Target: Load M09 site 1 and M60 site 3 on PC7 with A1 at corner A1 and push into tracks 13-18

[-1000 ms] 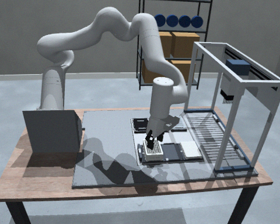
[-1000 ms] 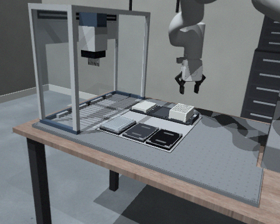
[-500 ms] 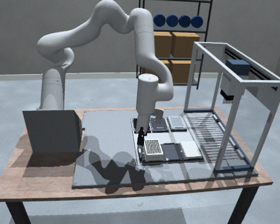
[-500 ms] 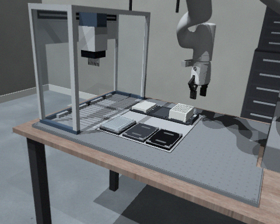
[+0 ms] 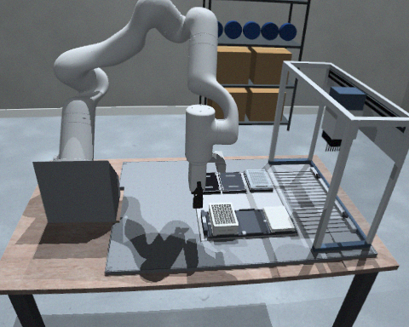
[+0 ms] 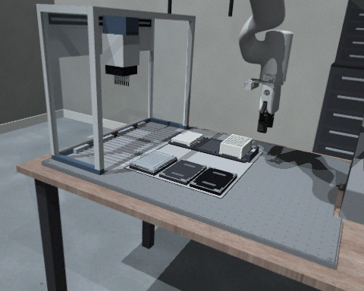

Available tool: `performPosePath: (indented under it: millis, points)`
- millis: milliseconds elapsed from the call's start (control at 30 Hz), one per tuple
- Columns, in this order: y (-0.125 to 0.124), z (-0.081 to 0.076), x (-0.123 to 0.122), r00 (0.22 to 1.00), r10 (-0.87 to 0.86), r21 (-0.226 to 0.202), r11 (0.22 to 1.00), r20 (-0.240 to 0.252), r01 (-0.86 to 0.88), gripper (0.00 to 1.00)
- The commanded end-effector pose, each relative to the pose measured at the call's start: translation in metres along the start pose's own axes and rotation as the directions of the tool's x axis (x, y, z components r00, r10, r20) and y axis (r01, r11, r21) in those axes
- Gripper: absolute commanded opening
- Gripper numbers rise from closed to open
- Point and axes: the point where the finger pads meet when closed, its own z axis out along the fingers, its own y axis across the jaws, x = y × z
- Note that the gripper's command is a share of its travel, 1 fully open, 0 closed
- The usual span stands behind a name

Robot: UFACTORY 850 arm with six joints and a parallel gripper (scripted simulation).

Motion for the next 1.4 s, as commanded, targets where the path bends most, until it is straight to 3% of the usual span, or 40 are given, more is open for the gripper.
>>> performPosePath:
  millis: [0, 200, 1367]
  points:
    - [0.0, -0.001, 0.0, 1.0, -0.007, -0.002, 1.0, -0.007, 0.007, 0.82]
    - [0.0, -0.001, 0.0, 1.0, -0.007, -0.002, 1.0, -0.007, 0.007, 0.82]
    - [0.0, 0.051, 0.001, 1.0, -0.007, -0.001, 1.0, -0.007, 0.007, 0.82]
